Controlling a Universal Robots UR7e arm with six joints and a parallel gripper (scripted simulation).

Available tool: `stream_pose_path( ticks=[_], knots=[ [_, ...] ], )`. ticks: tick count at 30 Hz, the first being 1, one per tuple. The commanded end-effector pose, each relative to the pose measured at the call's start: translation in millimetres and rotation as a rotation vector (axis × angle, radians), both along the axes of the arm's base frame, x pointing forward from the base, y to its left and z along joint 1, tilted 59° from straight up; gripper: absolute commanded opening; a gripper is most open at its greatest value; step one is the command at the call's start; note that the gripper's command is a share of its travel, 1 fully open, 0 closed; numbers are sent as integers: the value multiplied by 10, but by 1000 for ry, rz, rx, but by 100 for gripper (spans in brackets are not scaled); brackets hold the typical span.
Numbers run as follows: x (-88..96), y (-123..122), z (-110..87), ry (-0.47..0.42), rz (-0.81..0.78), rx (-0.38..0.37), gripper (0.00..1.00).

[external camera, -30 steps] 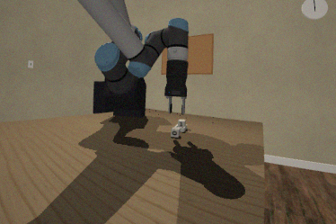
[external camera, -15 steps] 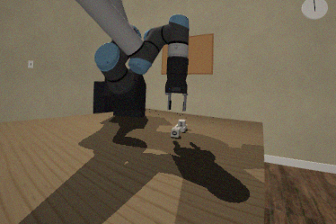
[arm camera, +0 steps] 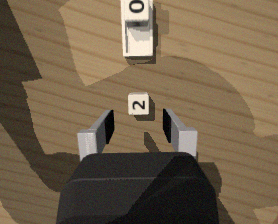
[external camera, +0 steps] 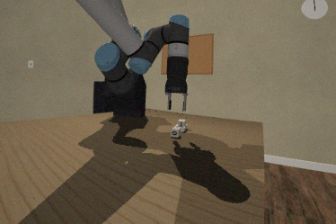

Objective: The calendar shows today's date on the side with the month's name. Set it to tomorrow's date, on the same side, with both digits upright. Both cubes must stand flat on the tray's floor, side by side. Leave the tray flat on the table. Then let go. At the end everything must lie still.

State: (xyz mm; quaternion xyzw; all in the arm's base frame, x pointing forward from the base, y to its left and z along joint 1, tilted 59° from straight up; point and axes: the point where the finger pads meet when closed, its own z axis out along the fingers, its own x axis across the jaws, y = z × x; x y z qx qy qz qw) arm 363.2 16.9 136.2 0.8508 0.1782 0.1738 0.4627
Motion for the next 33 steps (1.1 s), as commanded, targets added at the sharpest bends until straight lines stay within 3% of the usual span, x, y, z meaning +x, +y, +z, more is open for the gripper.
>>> stream_pose_path(
  ticks=[1, 13, 14, 33],
  knots=[
    [1, 2, 2, -1, 0, 0, 100],
    [35, -58, -47, -7, -5, 4, 100],
    [35, -58, -47, -7, -5, 4, 87],
    [35, -58, -47, -7, -5, 4, 87]
  ],
)
